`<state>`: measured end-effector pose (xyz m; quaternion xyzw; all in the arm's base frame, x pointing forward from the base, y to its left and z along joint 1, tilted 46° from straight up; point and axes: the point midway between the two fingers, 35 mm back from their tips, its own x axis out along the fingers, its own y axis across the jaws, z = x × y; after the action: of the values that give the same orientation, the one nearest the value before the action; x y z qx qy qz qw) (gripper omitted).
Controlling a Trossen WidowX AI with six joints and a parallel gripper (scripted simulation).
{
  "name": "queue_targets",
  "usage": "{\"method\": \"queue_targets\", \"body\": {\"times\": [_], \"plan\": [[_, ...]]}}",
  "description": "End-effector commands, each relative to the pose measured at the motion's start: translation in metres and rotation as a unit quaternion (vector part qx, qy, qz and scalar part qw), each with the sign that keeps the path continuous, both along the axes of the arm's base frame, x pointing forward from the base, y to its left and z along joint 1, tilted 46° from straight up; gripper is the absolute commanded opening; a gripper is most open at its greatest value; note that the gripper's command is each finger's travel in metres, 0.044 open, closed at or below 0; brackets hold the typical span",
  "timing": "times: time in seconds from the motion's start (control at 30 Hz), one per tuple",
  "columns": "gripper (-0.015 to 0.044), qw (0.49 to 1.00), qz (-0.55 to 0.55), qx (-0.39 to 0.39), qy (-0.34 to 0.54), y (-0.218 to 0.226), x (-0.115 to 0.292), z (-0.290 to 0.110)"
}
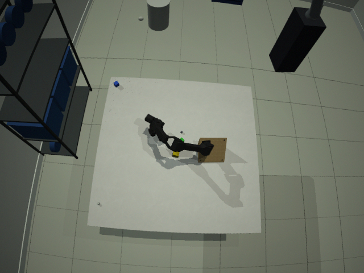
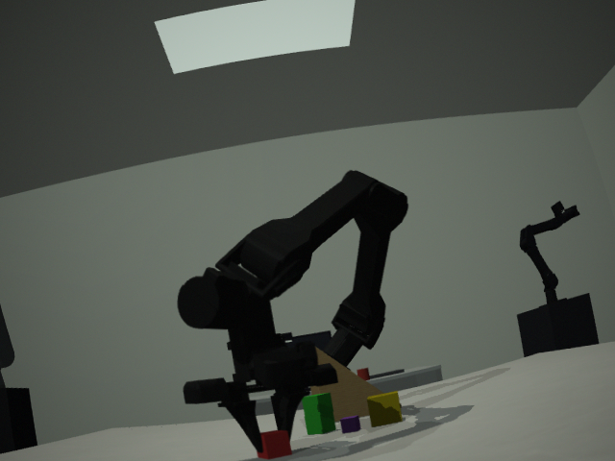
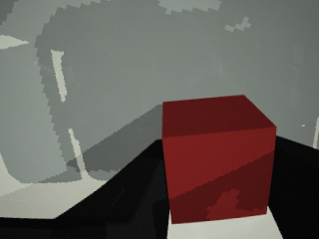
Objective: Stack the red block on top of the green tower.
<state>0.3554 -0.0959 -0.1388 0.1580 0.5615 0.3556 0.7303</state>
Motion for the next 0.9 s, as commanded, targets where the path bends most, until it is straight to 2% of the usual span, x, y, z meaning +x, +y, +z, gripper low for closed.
{"method": "queue_targets", "body": {"times": [0.0, 0.1, 0.13, 0.87], "plan": [[0.0085, 1.000, -0.002, 0.001, 0.001, 0.000, 0.000, 0.000], [0.0006, 1.000, -0.002, 0.001, 0.001, -0.005, 0.000, 0.005], [0.0000, 1.000, -0.002, 0.001, 0.001, -0.008, -0.001, 0.008], [0.0000, 1.000, -0.002, -0.001, 0.001, -0.083, -0.014, 0.082]]}}
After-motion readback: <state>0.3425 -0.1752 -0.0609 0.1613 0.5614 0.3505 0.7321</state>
